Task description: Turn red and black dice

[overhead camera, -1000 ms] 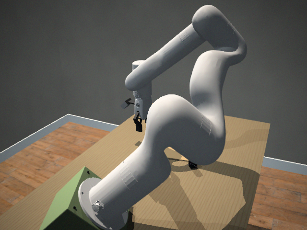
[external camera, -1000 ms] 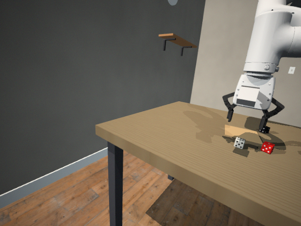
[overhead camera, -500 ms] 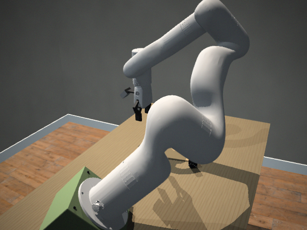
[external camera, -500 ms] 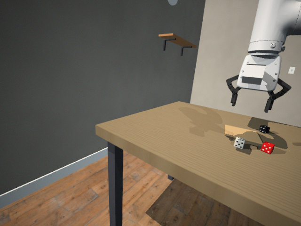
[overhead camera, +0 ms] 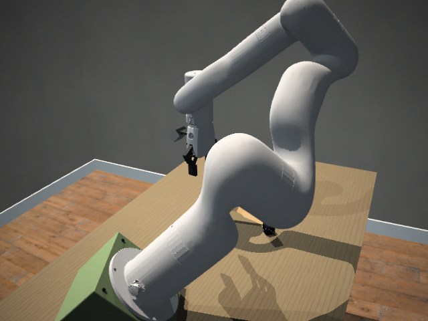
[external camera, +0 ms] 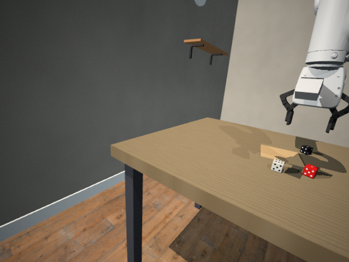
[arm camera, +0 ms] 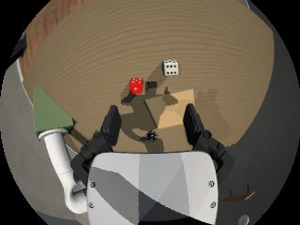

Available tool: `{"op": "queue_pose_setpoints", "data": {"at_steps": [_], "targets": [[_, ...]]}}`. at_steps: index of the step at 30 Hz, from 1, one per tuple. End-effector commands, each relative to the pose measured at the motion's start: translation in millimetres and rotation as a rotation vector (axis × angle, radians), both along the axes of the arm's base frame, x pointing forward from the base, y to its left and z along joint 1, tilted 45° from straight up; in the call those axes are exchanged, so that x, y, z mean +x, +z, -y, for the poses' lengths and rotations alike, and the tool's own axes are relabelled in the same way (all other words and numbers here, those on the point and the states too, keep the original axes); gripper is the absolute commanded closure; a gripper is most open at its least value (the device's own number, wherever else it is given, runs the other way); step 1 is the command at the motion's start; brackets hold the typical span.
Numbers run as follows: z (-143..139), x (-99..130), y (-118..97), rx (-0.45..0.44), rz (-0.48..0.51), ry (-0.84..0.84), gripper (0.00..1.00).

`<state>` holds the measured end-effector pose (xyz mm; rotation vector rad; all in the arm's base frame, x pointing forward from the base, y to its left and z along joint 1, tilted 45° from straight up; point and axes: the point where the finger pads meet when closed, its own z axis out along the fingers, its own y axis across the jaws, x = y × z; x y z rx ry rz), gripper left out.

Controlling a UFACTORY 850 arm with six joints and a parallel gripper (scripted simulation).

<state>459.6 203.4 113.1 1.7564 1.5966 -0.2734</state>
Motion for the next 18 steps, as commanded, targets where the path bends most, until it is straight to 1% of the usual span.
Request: {"op": "queue_pose_setpoints", "data": {"at_steps": [1,2,5,6,18], "targets": [[19.4,-28.9,4.7,0.038,0.074,-0.056,0.00],[26.4,-38.3,5.5,0.048,0.093,-0.078,0.00],[26.4,-38.3,5.5,0.048,0.093,-0.078,0.00],[29.8,-42.8,5.8,0.053,0.101,-0.088,0.00],[30.4,-43.6,5.9,0.053,0.103,-0.090,0.00]]}}
